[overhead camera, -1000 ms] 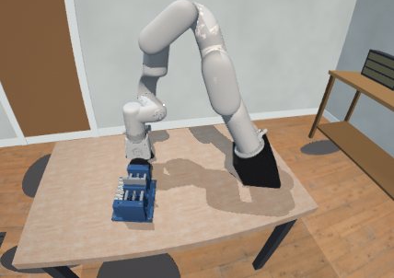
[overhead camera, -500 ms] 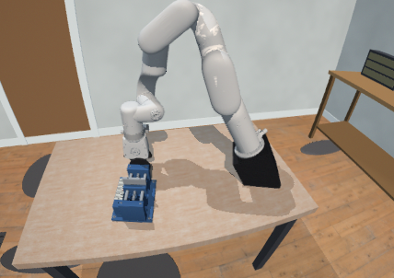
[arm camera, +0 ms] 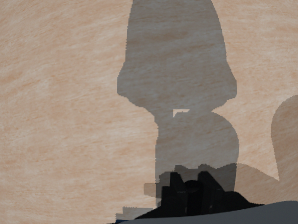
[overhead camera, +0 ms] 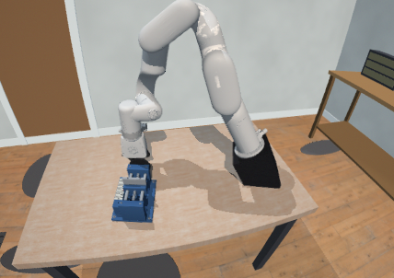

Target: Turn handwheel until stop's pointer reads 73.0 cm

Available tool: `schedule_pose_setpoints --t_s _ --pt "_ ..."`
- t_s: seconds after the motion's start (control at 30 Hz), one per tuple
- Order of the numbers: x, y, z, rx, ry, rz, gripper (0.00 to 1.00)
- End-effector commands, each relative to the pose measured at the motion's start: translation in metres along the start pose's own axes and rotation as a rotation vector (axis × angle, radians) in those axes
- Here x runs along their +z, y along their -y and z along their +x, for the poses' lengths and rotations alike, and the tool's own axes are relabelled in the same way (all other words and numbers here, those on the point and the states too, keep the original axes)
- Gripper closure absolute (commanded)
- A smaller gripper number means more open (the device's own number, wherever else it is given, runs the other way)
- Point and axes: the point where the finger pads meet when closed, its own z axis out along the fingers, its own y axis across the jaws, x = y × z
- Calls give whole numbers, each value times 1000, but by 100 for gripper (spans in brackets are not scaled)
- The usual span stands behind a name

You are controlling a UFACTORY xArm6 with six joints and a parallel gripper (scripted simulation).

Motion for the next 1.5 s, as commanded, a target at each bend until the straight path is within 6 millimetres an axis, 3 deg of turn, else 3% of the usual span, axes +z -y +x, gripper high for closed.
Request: schedule_pose_setpoints --t_s 0.0,1.47 --pt "-2 1 0 0 0 0 94" --pt "-16 10 0 0 0 0 94"
